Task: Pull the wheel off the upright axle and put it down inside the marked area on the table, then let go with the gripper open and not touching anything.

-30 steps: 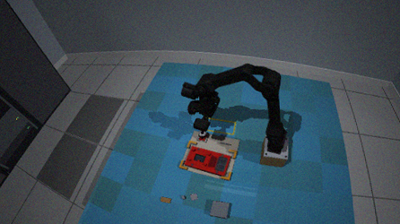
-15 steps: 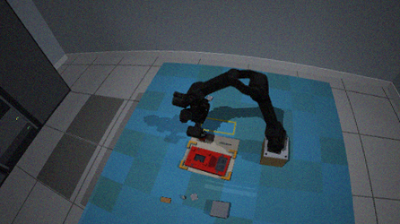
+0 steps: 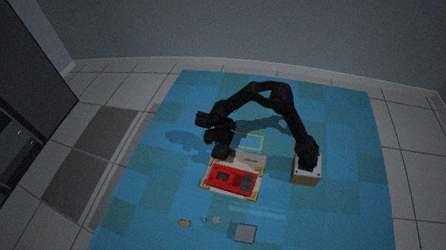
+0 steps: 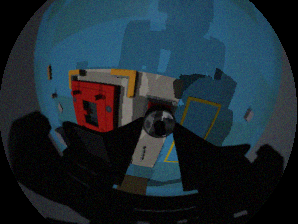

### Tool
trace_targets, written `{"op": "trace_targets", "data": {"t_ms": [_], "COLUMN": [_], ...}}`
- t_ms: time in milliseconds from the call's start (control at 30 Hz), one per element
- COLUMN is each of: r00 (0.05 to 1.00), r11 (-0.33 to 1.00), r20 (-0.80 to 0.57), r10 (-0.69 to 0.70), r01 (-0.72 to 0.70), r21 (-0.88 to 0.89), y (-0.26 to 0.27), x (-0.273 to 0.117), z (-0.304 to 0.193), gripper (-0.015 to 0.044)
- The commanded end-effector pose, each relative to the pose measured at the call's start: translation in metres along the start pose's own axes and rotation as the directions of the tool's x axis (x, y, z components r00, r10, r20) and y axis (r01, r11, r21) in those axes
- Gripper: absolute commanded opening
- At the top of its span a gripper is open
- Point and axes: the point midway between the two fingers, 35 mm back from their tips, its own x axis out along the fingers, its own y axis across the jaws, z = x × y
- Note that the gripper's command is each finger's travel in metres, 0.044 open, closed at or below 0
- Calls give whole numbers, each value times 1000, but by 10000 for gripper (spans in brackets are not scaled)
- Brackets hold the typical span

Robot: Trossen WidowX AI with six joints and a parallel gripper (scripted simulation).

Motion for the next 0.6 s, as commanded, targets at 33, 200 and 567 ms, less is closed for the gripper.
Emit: {"op": "trace_targets", "data": {"t_ms": [33,200,567], "r00": [1000,1000,1000], "r11": [1000,1000,1000], "r20": [-1,0,1], "r10": [0,0,0], "r01": [0,0,0], "r21": [0,0,-1], "y": [0,0,0], "x": [-1,-1,-5], "z": [0,0,0], "gripper": [148,37,0]}}
